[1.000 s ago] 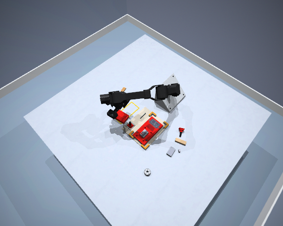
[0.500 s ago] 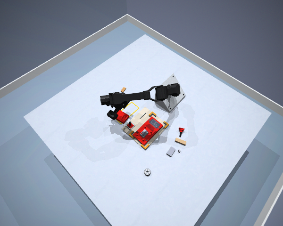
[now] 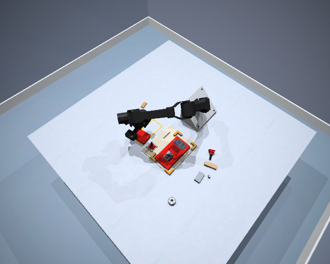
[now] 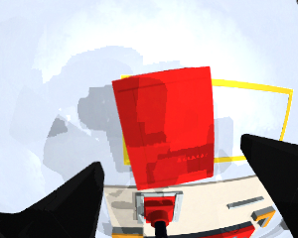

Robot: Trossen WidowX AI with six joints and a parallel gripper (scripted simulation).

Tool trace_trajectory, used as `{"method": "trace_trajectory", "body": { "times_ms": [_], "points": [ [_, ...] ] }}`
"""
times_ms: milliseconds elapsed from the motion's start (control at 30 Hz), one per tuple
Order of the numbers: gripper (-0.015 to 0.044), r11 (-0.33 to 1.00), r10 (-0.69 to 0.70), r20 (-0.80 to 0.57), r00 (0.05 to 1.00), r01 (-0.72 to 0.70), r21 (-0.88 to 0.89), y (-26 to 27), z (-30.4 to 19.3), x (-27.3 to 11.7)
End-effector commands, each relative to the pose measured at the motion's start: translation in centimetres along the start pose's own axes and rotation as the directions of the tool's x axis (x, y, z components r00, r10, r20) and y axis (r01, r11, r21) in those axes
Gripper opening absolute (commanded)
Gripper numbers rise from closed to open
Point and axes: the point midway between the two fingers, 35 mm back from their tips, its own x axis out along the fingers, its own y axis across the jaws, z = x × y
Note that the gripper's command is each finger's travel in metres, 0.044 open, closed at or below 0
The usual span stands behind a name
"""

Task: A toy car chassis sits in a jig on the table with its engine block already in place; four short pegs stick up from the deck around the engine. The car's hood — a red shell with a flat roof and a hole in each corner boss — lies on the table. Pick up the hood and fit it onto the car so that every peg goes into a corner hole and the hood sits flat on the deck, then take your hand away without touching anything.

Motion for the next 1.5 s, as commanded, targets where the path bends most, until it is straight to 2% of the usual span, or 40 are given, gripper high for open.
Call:
{"method": "trace_trajectory", "body": {
  "times_ms": [0, 1467],
  "points": [
    [0.044, 1.0, -0.006, -0.01, 1.0, 0.006, 0.008, -0.2, -0.1, 0.7],
    [0.044, 1.0, -0.006, -0.012, 1.0, 0.006, 0.008, -0.2, -0.1, 2.9]
  ]
}}
